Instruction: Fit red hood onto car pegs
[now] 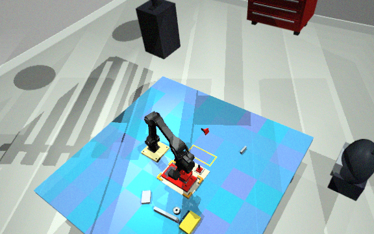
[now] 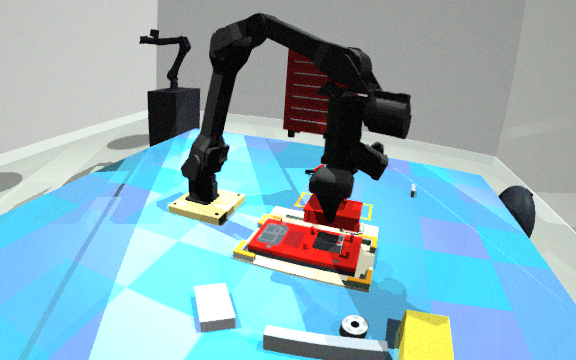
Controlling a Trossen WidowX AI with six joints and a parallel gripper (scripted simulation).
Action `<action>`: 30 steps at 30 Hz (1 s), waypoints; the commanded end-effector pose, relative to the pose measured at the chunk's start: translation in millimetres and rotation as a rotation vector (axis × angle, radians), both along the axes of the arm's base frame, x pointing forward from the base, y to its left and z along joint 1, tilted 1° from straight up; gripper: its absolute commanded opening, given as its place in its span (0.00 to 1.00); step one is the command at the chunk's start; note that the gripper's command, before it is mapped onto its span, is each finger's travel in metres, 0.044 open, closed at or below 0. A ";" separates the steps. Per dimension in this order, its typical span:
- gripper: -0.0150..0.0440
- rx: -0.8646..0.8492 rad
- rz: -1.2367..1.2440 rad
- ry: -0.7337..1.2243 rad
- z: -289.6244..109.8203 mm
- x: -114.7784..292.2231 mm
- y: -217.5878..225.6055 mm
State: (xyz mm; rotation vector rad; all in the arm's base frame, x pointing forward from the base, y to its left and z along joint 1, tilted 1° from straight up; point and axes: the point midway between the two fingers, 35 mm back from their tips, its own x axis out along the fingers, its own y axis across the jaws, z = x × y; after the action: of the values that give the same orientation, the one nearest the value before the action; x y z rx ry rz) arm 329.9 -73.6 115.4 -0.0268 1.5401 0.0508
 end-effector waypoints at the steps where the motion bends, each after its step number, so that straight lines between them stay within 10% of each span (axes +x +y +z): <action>1: 0.25 0.006 0.004 0.009 -20.1 -0.2 0.6; 30: 0.25 0.006 0.004 0.009 -36.8 0.7 0.1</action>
State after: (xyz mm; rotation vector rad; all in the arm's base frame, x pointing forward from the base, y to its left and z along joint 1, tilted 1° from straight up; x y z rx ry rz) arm 330.3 -73.9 79.2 -0.0253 1.5498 0.0534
